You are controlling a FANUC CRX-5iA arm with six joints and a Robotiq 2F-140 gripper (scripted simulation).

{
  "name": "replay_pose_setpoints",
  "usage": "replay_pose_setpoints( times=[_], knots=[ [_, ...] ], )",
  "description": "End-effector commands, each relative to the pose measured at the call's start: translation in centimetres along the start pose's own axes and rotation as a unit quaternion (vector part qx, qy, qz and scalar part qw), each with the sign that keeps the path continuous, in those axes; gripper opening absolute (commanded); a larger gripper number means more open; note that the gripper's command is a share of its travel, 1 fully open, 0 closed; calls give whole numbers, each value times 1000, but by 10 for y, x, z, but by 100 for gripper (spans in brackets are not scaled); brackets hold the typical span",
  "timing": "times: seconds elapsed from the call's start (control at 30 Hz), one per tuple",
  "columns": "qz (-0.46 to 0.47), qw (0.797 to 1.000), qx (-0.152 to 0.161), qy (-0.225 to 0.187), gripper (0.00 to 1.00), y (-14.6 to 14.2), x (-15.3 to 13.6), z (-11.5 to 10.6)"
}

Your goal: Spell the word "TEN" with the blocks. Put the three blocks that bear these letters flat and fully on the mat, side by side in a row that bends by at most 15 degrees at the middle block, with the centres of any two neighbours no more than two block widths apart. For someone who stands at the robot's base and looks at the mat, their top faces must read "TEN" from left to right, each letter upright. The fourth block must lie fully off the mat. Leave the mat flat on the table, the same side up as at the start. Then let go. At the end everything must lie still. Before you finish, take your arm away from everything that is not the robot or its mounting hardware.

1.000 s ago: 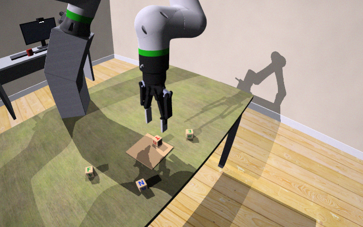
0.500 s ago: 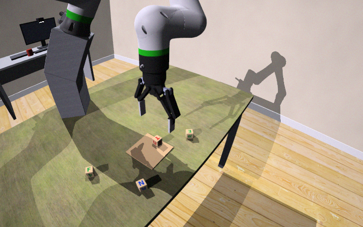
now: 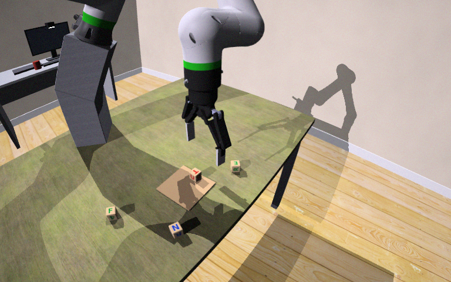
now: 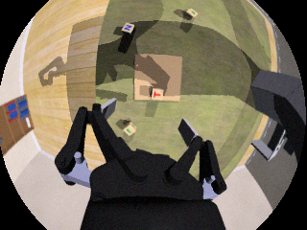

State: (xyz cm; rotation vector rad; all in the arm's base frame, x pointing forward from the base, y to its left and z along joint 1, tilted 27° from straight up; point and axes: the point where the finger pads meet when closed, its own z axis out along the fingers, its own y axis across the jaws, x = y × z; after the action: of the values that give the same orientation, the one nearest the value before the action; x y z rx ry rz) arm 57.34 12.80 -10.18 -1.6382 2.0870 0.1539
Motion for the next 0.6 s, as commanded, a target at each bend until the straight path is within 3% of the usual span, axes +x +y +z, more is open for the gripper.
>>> replay_pose_setpoints(
  times=[0.0, 0.57],
  knots=[
    [68, 998, -2, 12, 100, -9, -19, 2],
    [245, 969, 1, 12, 100, -29, -77, 5]
  ],
)
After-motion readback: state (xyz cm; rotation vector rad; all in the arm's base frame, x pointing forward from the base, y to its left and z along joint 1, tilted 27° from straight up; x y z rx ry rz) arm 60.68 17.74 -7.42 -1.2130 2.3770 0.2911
